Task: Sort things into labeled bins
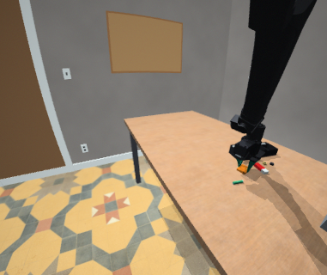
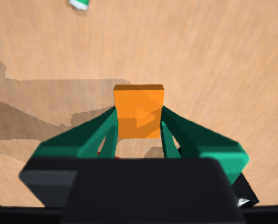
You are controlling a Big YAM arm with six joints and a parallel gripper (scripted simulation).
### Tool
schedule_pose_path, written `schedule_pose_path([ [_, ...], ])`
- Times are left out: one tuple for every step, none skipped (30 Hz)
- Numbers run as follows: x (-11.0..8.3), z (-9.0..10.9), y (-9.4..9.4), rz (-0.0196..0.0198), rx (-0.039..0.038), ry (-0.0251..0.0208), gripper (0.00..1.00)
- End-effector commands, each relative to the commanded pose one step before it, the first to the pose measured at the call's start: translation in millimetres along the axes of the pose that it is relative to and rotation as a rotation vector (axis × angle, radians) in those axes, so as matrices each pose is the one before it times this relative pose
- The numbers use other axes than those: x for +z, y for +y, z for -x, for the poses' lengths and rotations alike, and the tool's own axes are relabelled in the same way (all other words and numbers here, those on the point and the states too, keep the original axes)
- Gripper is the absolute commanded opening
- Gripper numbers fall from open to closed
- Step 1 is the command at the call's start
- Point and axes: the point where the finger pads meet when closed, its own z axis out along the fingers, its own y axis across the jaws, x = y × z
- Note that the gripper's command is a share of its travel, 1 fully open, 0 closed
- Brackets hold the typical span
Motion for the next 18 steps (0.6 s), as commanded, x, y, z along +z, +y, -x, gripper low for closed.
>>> schedule_pose_path([
  [0.01,6.36,-14.72,-0.00655,-0.02109,-0.00225,0.34],
  [-0.04,0.07,-0.09,-0.00020,-0.00028,0.00004,0.34],
  [-0.04,0.07,-0.08,-0.00019,-0.00023,0.00003,0.34],
  [-0.04,0.07,-0.07,-0.00016,-0.00016,0.00003,0.34],
  [-0.04,0.07,-0.07,-0.00014,-0.00017,0.00002,0.34],
  [0.00,0.00,0.00,0.00000,0.00000,0.00000,0.34],
  [0.00,0.00,0.00,0.00000,0.00000,0.00000,0.34],
  [-0.04,0.06,-0.07,-0.00014,-0.00057,0.00002,0.34],
  [-0.04,0.06,-0.06,-0.00012,0.00016,0.00002,0.34],
  [-0.04,0.06,-0.06,-0.00012,0.00009,0.00002,0.34],
  [-0.04,0.06,-0.06,-0.00012,-0.00009,0.00002,0.34],
  [-0.04,0.06,-0.06,-0.00012,-0.00014,0.00002,0.34],
  [-0.04,0.06,-0.06,-0.00012,-0.00013,0.00002,0.34],
  [-0.04,0.06,-0.06,-0.00012,-0.00012,0.00002,0.34],
  [-0.04,0.06,-0.06,-0.00012,-0.00012,0.00002,0.34],
  [-0.04,0.06,-0.06,-0.00012,-0.00012,0.00002,0.34],
  [-0.04,0.06,-0.06,-0.00012,-0.00013,0.00002,0.34],
  [-0.04,0.06,-0.06,-0.00012,-0.00012,0.00002,0.34],
])
